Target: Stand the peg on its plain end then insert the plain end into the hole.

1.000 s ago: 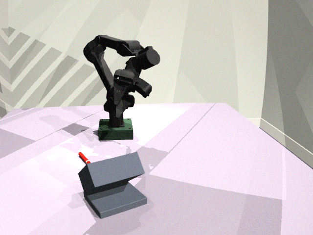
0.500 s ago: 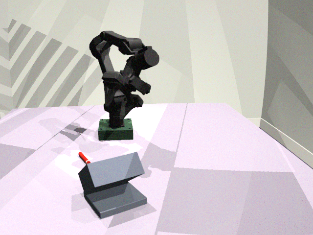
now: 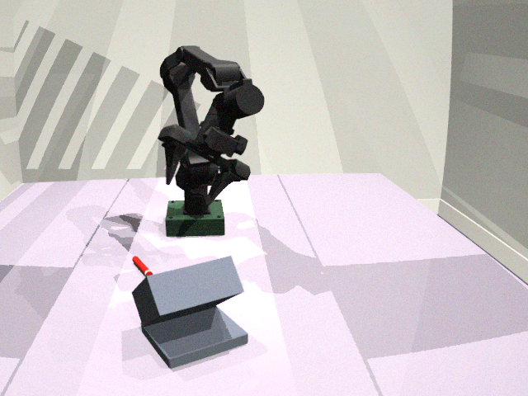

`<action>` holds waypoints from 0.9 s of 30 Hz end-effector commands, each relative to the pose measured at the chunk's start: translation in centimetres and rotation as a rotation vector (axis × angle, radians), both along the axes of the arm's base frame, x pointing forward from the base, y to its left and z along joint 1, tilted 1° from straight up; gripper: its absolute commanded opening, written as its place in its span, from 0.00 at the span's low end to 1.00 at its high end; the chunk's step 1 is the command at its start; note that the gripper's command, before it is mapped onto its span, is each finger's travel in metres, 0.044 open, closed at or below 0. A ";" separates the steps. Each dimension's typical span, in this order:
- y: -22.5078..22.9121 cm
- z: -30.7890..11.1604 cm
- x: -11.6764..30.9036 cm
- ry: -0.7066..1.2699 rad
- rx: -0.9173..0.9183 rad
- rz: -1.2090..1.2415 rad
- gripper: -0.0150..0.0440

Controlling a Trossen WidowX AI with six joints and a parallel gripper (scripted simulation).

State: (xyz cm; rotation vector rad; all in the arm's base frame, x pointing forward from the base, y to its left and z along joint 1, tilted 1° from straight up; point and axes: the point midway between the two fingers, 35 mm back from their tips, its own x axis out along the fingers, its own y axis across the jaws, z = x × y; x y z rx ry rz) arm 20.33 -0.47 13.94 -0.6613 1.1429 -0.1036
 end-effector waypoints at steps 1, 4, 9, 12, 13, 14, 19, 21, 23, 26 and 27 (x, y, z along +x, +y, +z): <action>-0.1 -0.2 0.3 -0.008 0.049 -0.095 1.00; -0.3 -0.3 0.5 -0.024 0.090 -0.181 1.00; -0.7 -0.5 0.9 -0.051 0.155 -0.326 1.00; -0.9 -0.6 1.1 -0.068 0.192 -0.414 1.00; -1.0 -0.6 1.1 -0.074 0.204 -0.443 1.00; -1.1 -0.7 1.2 -0.080 0.216 -0.473 1.00; -1.5 -0.9 1.5 -0.109 0.273 -0.622 1.00; -1.7 -1.0 1.7 -0.121 0.295 -0.683 1.00; -1.8 -1.1 1.8 -0.134 0.316 -0.744 1.00; -2.1 -1.2 2.0 -0.153 0.346 -0.835 1.00; -2.2 -1.3 2.1 -0.159 0.356 -0.866 1.00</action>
